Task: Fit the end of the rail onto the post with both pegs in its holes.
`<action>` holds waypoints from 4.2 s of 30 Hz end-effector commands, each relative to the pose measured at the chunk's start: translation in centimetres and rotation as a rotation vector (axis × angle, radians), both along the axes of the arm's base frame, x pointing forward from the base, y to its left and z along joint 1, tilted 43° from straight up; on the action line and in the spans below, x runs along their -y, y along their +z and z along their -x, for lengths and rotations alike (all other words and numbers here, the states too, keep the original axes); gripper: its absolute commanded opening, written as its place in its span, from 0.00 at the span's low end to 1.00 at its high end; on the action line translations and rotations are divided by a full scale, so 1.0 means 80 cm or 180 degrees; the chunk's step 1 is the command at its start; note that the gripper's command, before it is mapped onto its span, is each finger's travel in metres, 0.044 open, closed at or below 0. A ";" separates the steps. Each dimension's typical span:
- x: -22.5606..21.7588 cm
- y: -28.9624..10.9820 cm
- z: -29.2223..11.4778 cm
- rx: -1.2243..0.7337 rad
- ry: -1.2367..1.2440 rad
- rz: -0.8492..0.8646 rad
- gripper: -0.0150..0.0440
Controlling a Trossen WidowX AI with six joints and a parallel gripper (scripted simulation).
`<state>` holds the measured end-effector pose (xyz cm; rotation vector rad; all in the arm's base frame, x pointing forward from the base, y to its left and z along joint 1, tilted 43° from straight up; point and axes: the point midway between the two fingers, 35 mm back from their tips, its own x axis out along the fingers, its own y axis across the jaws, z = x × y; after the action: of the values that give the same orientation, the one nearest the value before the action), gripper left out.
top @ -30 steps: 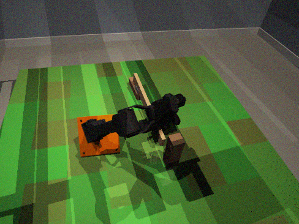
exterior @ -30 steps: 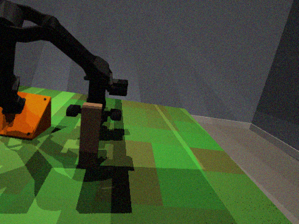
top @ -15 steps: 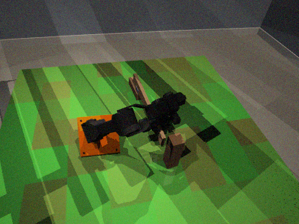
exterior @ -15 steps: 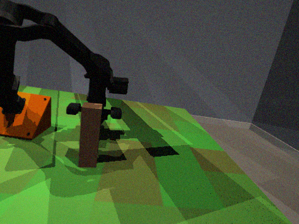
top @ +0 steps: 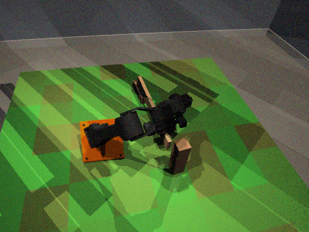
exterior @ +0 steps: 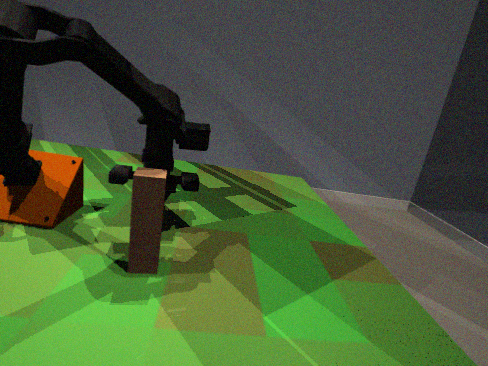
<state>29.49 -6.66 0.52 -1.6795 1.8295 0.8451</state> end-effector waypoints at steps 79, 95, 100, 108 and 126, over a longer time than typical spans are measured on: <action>-0.024 0.023 -0.004 0.0020 0.0008 -0.0039 0.25; -0.022 0.021 -0.003 0.0020 0.0008 -0.0038 0.25; -0.021 0.022 -0.003 0.0020 0.0008 -0.0038 0.25; -0.019 0.024 -0.003 0.0020 0.0008 -0.0038 0.25; -0.015 0.030 -0.004 0.0020 0.0008 -0.0037 0.25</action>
<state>29.74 -5.40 2.66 -1.6734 1.8204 0.8490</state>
